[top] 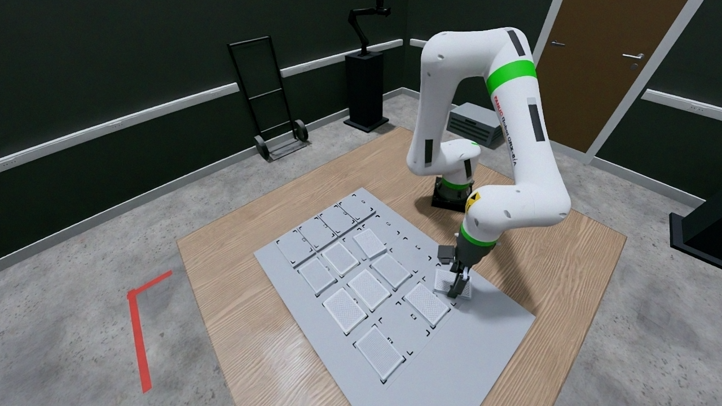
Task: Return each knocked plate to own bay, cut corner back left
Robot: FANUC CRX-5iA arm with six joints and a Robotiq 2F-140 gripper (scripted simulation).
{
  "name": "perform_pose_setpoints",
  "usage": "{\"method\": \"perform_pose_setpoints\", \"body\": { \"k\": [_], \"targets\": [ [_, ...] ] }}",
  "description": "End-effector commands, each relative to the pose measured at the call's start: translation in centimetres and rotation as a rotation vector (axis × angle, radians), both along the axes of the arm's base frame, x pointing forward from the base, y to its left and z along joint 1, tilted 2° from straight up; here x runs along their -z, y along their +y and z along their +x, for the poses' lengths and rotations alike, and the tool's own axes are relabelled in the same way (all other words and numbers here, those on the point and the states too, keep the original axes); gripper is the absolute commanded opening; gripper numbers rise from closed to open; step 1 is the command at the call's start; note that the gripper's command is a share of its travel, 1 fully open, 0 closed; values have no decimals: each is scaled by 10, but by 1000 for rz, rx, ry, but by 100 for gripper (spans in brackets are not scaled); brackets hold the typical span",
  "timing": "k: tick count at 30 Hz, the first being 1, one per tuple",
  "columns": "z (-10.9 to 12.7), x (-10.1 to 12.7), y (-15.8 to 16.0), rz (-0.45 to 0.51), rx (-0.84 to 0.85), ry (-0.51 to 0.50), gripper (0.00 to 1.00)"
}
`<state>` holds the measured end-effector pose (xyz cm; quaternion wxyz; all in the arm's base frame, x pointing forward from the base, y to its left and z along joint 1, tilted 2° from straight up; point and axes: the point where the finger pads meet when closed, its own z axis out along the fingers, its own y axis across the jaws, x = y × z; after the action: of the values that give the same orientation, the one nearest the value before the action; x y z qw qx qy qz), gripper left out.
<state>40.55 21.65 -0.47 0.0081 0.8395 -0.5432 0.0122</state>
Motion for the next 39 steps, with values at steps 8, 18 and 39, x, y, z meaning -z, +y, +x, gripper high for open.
{"method": "perform_pose_setpoints", "body": {
  "k": [8, 18, 39],
  "targets": [
    [0, -4, 0, 1, 0, -1, 10],
    [0, -6, 1, 1, 0, -1, 10],
    [0, -19, 1, 1, 0, -1, 10]
  ]
}}
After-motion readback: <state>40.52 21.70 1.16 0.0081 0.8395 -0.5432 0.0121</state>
